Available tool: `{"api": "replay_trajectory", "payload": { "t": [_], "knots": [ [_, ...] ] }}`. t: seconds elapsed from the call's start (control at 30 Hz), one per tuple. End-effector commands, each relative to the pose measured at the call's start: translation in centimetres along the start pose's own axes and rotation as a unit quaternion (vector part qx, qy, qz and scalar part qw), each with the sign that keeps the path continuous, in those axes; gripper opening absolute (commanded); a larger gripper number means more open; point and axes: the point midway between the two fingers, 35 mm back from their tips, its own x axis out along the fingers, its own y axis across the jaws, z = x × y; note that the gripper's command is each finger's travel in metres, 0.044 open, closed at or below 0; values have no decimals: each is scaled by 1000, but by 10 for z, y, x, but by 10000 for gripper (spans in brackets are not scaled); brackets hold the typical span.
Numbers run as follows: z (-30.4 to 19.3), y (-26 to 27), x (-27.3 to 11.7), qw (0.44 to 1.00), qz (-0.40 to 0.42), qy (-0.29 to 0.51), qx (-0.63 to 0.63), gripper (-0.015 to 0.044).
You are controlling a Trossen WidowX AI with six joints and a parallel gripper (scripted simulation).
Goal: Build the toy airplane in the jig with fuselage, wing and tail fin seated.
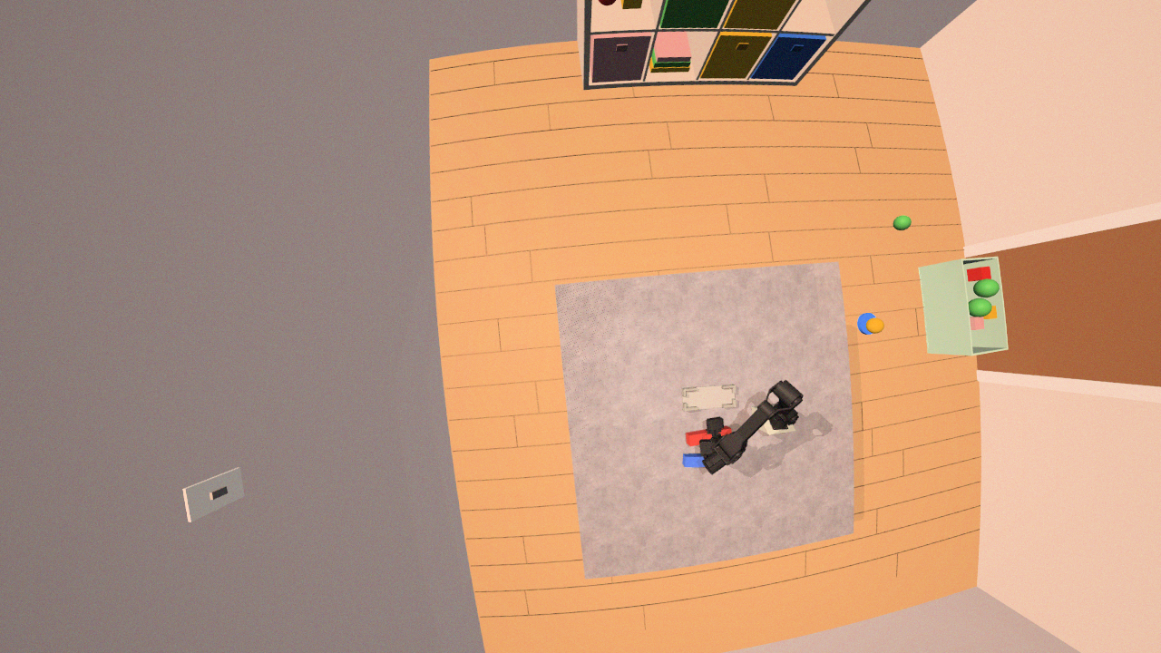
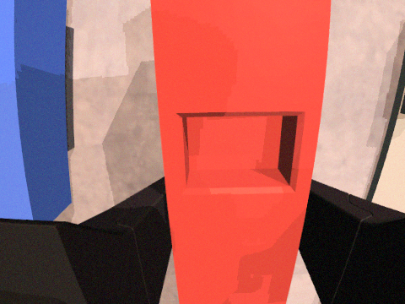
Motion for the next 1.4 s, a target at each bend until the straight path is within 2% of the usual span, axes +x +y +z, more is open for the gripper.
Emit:
{"api": "replay_trajectory", "payload": {
  "t": [0.0, 0.97, 1.37],
  "knots": [
    [4, 1, -12, 1000, 4, -2, 6, 0],
    [0, -1, -99, 1000, -5, 14, 20, 0],
    [1, -28, -90, 999, 1, 13, 30, 0]
  ]
}}
